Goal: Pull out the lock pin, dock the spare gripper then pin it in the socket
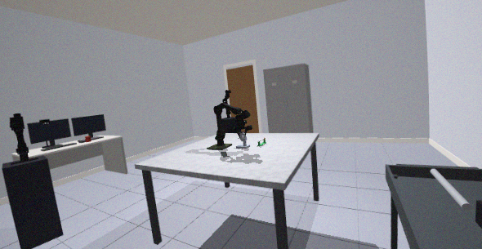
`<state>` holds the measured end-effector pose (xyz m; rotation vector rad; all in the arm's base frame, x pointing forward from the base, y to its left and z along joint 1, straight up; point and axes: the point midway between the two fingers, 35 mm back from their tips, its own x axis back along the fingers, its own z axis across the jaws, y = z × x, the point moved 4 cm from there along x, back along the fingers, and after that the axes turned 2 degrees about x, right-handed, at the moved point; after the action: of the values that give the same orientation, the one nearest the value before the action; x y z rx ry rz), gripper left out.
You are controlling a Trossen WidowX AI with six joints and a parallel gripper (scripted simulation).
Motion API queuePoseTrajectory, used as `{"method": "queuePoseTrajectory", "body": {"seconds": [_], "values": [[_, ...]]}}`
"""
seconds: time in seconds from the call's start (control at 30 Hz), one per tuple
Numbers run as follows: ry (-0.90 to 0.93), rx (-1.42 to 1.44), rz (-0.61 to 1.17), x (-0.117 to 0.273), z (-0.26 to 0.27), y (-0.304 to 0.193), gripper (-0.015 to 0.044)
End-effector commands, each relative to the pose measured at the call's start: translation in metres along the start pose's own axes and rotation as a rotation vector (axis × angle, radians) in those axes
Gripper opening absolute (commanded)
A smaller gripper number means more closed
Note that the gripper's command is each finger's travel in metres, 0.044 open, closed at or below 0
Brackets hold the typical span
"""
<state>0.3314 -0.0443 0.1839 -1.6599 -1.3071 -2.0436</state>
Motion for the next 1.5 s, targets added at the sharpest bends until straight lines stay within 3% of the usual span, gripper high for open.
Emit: {"method": "queuePoseTrajectory", "body": {"seconds": [0.0, 1.47], "values": [[0.000, 0.000, 0.000, 0.000, 0.000, 0.000, 0.0000], [0.397, -1.019, 0.049, 0.060, -0.012, -0.045, 0.0000]]}}
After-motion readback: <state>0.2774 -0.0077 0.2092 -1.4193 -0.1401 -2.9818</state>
